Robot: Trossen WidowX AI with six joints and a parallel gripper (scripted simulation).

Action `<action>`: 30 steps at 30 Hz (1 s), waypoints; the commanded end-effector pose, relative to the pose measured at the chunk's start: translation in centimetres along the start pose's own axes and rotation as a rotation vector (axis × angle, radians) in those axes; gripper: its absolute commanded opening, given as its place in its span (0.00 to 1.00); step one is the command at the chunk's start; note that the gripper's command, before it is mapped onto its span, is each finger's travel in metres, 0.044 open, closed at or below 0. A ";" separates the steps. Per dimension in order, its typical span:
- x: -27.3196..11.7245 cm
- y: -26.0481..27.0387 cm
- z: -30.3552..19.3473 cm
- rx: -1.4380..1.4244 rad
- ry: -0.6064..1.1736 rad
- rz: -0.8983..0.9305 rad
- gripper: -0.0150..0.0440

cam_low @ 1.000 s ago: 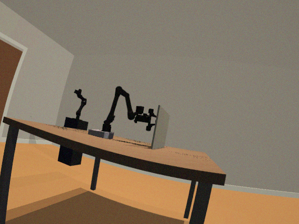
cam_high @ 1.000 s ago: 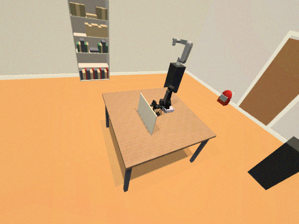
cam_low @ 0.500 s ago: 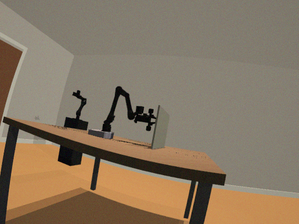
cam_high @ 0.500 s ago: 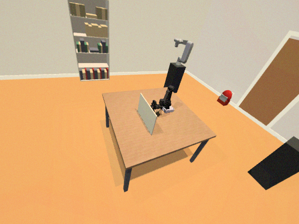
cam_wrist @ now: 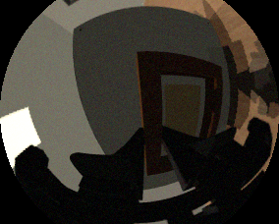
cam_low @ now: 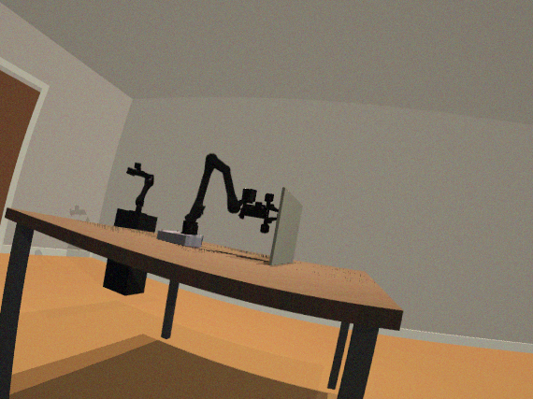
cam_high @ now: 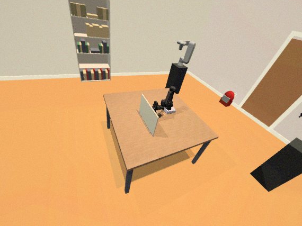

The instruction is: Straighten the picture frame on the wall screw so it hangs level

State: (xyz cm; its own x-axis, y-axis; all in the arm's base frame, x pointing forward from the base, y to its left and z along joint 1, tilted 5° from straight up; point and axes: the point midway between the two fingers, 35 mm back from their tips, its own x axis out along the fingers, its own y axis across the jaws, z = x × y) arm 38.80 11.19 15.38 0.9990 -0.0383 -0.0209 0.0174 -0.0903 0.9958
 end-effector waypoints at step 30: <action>0.0 1.1 0.0 -0.003 0.002 0.001 0.25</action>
State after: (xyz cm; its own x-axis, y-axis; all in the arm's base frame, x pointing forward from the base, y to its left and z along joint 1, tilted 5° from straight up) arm 38.81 11.17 15.75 0.9987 -0.0338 -0.0381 0.0353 -0.0805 0.9961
